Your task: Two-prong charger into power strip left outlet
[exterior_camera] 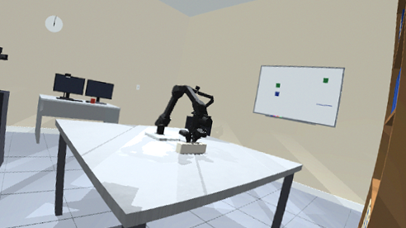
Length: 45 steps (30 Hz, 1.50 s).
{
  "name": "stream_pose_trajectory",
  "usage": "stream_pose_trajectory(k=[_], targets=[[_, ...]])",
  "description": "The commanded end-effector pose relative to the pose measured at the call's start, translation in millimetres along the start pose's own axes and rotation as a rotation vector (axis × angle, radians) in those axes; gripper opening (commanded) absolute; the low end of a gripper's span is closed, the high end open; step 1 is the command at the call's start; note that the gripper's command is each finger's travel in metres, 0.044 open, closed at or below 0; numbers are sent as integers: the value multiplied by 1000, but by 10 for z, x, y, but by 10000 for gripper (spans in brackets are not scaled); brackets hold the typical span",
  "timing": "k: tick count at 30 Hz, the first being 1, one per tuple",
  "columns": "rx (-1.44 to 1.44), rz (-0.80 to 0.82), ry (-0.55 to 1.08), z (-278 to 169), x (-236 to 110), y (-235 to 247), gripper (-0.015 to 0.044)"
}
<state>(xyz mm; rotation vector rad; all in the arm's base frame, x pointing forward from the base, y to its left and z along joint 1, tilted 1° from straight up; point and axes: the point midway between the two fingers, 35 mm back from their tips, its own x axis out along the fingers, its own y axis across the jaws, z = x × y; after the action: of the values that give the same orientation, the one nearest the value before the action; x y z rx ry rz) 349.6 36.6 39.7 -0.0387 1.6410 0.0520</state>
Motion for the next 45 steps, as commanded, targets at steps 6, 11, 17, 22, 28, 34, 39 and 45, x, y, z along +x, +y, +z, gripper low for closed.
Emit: stream_pose_trajectory(k=[6, 11, 17, 22, 28, 34, 39, 45], targets=[[1, 5, -30, 112, -12, 11, 0], [1, 5, -30, 107, -10, 11, 0], [0, 0, -1, 33, 5, 0, 0], [0, 0, -1, 33, 5, 0, 0], [0, 0, -1, 33, 5, 0, 105], [0, 0, -1, 33, 5, 0, 263], [0, 0, -1, 33, 5, 0, 394], [0, 0, -3, 24, 5, 0, 440]])
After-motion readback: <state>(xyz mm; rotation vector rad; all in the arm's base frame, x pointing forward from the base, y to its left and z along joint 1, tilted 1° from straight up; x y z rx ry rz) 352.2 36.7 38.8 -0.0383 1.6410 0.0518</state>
